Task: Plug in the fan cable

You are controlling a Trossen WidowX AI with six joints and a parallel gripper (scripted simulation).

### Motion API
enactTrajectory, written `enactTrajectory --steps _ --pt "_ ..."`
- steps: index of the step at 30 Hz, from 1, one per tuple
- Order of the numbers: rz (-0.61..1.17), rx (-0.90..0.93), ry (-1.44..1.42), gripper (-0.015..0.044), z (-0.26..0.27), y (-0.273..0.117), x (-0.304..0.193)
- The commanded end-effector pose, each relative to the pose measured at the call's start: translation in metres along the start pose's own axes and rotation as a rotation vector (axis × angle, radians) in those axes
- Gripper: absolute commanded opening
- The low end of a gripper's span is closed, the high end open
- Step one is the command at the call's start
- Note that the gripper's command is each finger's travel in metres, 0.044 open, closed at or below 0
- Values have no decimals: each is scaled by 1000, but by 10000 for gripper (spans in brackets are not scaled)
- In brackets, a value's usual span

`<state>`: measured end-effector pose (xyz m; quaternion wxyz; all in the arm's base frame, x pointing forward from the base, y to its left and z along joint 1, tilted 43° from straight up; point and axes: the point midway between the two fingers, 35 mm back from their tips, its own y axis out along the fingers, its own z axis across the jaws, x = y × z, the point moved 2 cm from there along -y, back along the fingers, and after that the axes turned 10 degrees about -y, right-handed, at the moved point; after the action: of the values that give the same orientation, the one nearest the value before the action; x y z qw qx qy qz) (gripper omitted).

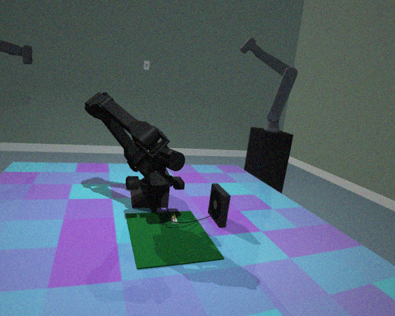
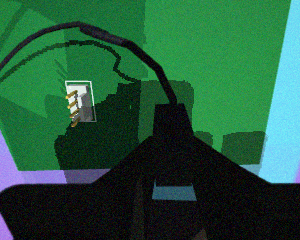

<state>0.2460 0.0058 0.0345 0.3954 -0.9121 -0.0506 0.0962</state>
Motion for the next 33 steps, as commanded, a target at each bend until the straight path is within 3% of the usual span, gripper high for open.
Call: enactTrajectory --steps 1,10,33 --pt "-1 4 13 0 -2 -11 0" --pt "-3 8 45 0 69 -10 23" --pt "-2 8 52 0 73 -11 18"
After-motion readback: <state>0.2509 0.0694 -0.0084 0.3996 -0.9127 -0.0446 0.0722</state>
